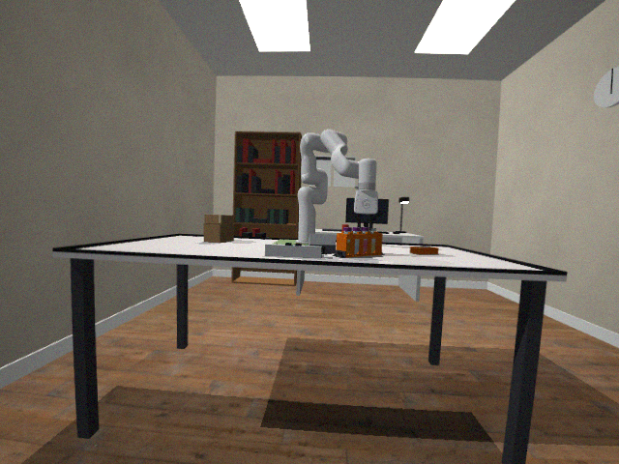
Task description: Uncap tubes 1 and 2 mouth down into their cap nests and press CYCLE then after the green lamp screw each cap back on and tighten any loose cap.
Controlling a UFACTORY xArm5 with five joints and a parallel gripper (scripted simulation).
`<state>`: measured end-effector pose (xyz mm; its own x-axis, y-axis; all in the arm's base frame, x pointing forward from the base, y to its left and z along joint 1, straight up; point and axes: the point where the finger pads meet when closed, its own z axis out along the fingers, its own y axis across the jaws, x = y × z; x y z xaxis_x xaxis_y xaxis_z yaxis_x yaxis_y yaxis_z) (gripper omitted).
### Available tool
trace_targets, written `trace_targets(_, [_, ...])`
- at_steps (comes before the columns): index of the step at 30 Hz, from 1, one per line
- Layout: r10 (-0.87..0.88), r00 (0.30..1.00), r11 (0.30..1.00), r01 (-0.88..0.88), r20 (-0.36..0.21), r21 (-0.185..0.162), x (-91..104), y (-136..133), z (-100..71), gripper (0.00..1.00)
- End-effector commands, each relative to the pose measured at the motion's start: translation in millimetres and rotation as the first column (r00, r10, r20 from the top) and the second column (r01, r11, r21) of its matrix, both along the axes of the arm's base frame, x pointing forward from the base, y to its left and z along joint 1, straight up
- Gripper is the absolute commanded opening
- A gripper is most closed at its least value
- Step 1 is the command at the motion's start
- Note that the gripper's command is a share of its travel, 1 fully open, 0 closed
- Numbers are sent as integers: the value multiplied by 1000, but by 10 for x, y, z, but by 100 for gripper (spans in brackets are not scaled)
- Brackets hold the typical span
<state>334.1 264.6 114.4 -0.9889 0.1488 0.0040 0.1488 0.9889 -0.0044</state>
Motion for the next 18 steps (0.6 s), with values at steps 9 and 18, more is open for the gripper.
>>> trace_targets(9, [-287, 958, 958, 287, 8, -1, 11, 8, 16, 46])
trace_targets(18, [-489, 872, 872, 489, 9, 0, 11, 8, 16, 46])
